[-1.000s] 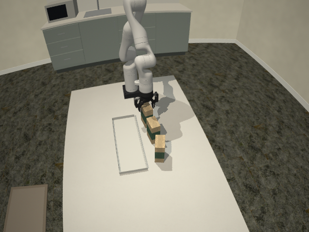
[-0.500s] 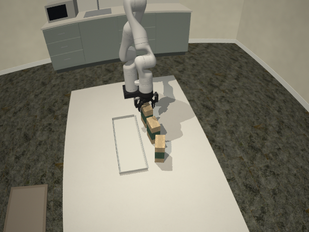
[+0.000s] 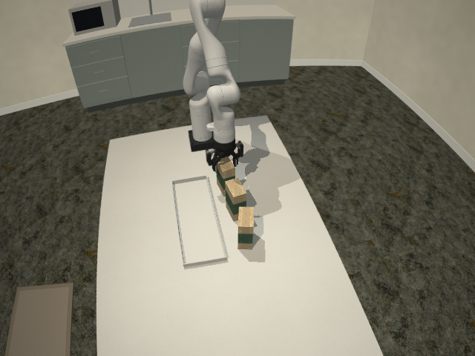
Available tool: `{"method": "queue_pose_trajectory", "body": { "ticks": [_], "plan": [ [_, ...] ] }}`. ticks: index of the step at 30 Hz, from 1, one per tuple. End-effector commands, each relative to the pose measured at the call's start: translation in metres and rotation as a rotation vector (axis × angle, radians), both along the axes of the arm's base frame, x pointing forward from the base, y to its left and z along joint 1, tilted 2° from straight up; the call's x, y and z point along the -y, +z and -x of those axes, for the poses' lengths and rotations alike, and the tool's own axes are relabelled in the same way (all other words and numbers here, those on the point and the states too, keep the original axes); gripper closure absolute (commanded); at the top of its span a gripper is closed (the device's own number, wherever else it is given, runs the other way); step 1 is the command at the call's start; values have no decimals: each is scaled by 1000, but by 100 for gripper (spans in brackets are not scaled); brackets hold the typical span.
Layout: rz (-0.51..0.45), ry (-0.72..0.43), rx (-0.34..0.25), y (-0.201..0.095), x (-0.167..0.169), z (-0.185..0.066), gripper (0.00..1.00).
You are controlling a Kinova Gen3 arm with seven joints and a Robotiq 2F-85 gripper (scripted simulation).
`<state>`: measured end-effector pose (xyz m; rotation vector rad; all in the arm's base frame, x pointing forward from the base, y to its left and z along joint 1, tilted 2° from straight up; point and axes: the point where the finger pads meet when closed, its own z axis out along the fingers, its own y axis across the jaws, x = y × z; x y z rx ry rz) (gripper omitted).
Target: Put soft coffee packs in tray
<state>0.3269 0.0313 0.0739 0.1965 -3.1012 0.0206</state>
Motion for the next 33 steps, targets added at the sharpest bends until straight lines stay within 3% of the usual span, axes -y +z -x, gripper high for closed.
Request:
{"method": "queue_pose_trajectory", "body": {
  "ticks": [1,5,6,33],
  "plan": [
    [0,0,1,0,0,0,17],
    [0,0,1,0,0,0,17],
    [0,0,1,0,0,0,75],
    [0,0,1,0,0,0,75]
  ]
}}
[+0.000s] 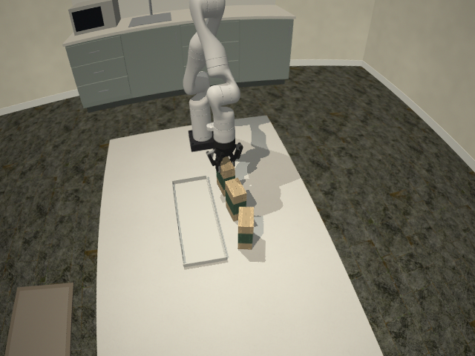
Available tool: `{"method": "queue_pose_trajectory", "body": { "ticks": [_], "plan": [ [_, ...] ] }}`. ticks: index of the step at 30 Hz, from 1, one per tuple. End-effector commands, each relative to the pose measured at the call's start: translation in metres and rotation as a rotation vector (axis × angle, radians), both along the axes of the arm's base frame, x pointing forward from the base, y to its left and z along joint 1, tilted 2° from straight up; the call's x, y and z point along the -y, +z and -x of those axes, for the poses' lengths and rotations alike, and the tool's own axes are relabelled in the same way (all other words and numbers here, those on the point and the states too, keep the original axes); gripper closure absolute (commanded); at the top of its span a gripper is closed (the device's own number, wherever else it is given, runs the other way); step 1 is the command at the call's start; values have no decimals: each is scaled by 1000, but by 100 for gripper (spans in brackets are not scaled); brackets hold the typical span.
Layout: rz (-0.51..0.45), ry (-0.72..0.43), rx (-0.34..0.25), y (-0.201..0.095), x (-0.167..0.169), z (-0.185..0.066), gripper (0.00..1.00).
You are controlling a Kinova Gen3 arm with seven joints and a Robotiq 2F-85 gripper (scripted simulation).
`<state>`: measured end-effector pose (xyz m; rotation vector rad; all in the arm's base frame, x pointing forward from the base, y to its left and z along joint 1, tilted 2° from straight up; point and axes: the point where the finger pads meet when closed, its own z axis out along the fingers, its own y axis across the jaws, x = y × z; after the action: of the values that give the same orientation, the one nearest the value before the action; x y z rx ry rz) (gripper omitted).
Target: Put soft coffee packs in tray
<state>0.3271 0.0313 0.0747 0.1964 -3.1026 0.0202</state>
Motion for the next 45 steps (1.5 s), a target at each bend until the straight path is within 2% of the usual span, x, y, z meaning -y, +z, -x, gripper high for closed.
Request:
{"method": "queue_pose_trajectory", "body": {
  "ticks": [1,23,24,45],
  "plan": [
    [0,0,0,0,0,0,75],
    [0,0,0,0,0,0,75],
    [0,0,0,0,0,0,17],
    [0,0,0,0,0,0,17]
  ]
}}
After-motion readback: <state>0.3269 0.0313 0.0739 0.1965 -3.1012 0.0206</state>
